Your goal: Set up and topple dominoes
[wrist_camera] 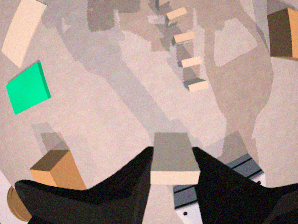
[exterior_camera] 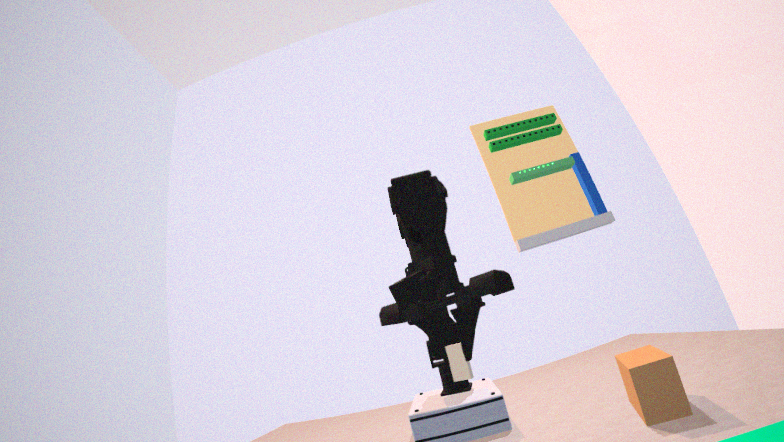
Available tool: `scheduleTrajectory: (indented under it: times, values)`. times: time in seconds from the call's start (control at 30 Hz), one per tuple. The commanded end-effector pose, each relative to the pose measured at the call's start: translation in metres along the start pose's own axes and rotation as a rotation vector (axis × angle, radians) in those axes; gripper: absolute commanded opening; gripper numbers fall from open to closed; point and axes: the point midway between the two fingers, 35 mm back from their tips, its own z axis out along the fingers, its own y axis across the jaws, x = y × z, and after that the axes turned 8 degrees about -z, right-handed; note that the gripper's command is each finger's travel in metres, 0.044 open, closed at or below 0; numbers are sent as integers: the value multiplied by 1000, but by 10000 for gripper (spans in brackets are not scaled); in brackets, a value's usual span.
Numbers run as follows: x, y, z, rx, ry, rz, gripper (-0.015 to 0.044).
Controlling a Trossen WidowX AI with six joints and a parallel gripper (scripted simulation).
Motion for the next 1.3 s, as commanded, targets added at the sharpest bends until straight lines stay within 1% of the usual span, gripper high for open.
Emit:
scheduleTrajectory:
  times: [0.0,0.47,0.87,1.27]
  values:
    - [9,-49,-1,-6,-1,-275,107]
    - [9,-50,2,-6,-1,-284,107]
    - [1,-48,70,-6,-2,-284,107]
    - [10,-50,131,-7,0,-284,107]
